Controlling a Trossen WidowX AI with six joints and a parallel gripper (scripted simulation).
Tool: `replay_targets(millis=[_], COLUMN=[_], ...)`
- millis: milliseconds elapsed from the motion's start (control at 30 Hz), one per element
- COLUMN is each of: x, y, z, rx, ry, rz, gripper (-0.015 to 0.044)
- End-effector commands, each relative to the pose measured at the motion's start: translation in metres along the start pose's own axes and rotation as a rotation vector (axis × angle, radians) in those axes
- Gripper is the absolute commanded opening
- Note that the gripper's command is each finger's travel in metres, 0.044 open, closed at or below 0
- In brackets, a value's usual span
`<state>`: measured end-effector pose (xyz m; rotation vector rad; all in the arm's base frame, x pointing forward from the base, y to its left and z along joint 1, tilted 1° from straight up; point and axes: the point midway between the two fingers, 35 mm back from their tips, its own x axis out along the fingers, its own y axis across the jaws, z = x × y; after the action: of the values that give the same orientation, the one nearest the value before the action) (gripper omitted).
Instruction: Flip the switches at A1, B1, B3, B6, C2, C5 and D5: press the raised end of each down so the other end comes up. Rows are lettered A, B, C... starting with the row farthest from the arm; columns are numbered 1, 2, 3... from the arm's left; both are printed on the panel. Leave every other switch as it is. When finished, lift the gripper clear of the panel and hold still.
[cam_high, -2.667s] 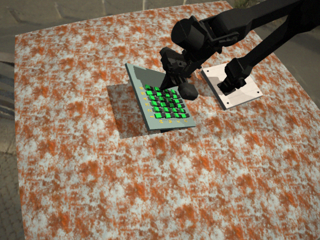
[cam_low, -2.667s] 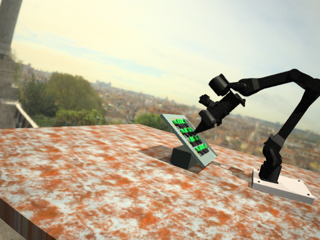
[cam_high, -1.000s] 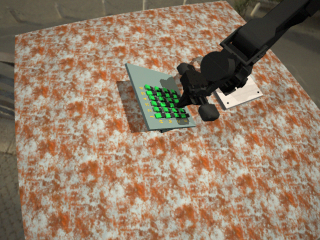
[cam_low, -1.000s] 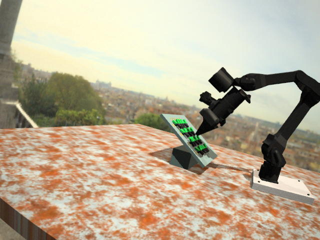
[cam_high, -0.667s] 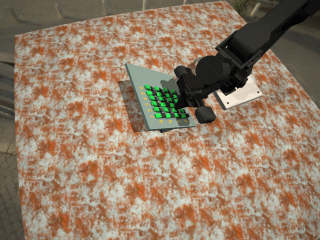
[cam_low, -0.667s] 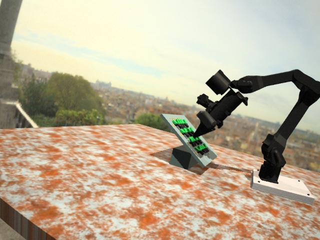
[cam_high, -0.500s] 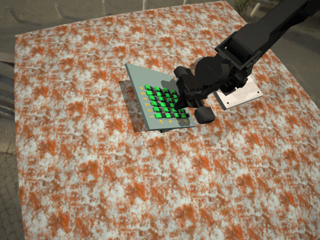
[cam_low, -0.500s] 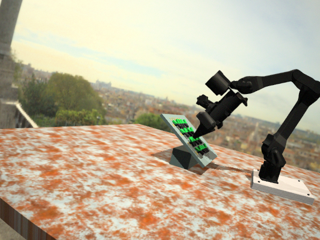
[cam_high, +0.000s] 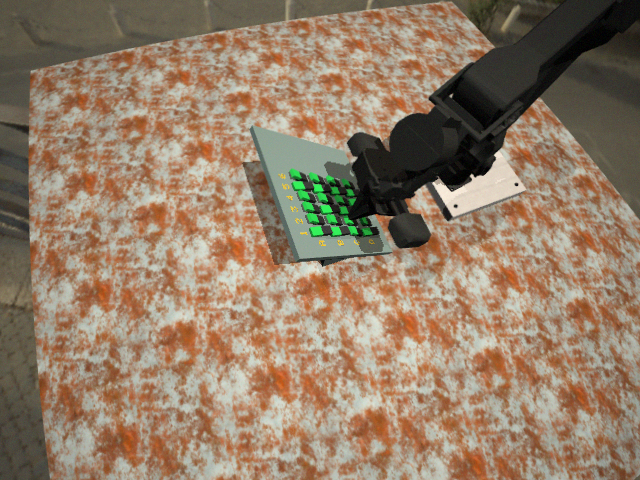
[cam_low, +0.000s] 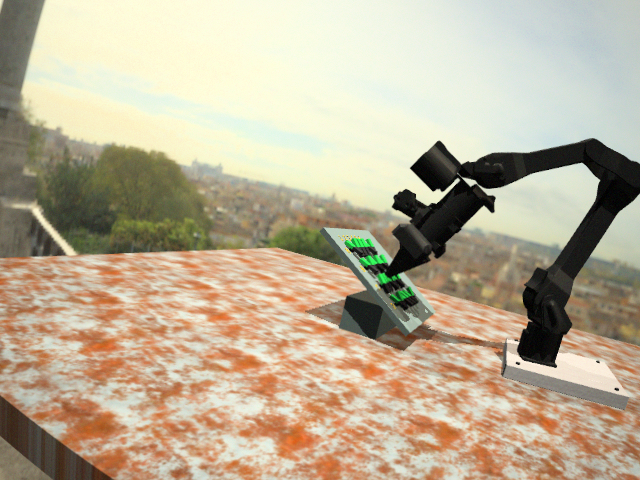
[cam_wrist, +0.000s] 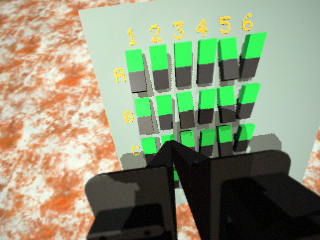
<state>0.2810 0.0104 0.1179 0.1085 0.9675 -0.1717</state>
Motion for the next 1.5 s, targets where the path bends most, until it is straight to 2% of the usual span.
replay_targets(millis=[0,1400,1467], x=[0.001,0.006,-0.005], y=[0.001,0.001,0.001], z=[0.000,0.000,0.001], rx=[-0.005,-0.005,-0.001], ry=[0.001,0.000,-0.004], rz=[0.004,0.004,0.001], gripper=[0.0000,0.0000,0.0000])
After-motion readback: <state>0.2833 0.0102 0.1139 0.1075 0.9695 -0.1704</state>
